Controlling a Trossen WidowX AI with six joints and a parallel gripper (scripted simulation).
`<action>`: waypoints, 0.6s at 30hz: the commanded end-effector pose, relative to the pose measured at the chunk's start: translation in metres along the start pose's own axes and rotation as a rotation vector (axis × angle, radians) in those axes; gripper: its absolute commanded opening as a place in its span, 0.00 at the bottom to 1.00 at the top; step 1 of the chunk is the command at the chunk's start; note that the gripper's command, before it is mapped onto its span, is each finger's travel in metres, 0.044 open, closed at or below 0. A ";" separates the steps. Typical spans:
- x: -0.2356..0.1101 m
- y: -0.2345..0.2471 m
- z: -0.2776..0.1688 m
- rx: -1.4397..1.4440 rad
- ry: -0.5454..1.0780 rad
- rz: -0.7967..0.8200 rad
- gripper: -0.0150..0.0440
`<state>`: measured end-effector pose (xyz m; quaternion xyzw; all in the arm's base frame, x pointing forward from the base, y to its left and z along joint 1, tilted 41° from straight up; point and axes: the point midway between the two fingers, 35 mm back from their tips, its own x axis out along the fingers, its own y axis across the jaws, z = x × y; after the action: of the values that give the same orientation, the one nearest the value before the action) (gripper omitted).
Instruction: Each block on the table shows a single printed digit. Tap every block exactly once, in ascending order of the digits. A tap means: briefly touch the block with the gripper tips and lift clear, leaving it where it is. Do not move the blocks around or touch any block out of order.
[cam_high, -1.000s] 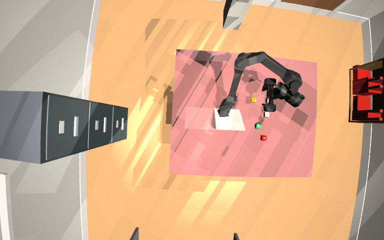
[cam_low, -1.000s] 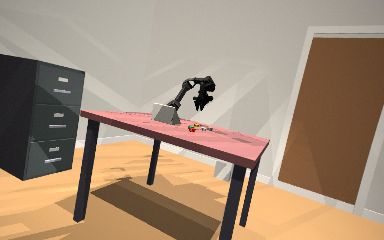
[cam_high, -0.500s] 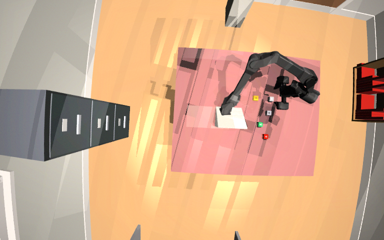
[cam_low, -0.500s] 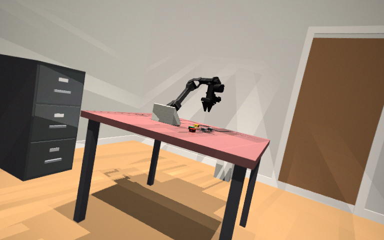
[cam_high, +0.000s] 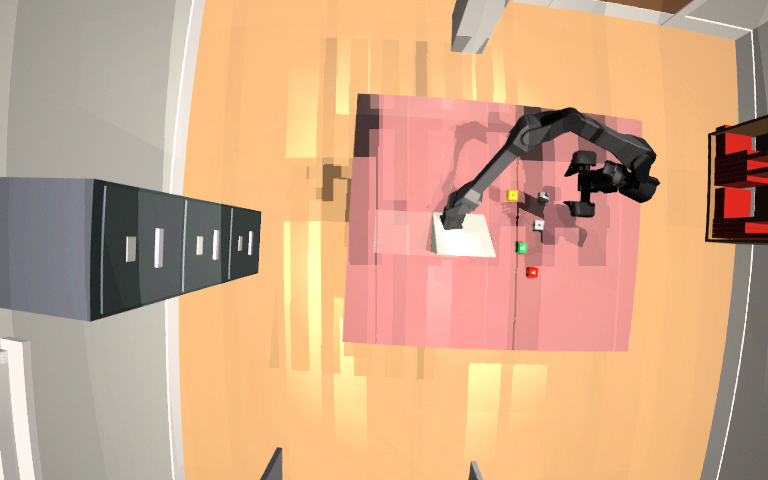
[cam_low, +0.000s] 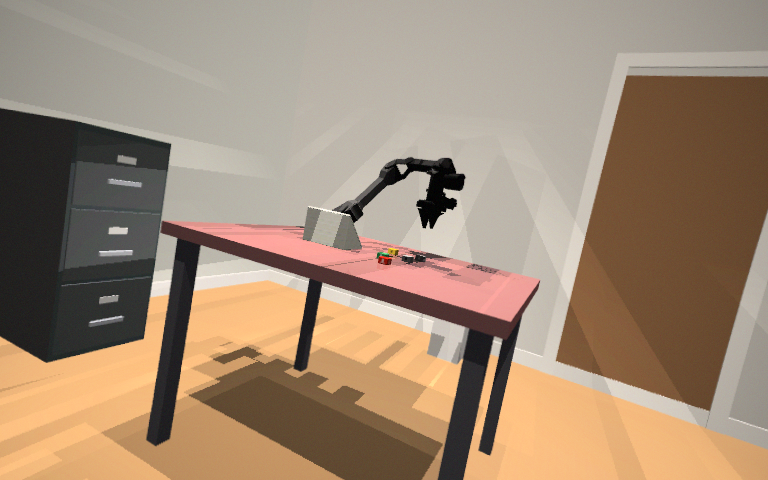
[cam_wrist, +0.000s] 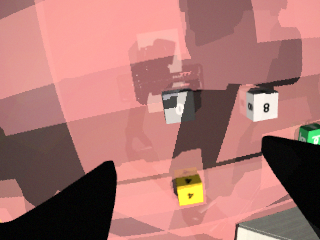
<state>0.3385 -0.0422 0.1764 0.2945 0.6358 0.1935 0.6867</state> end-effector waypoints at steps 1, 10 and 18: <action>0.000 0.001 0.002 0.001 -0.001 0.004 0.93; 0.000 0.001 0.002 0.001 -0.001 0.004 0.93; 0.000 -0.113 -0.014 0.002 0.000 -0.003 0.93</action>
<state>0.3311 -0.0961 0.1392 0.2840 0.6270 0.1915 0.6997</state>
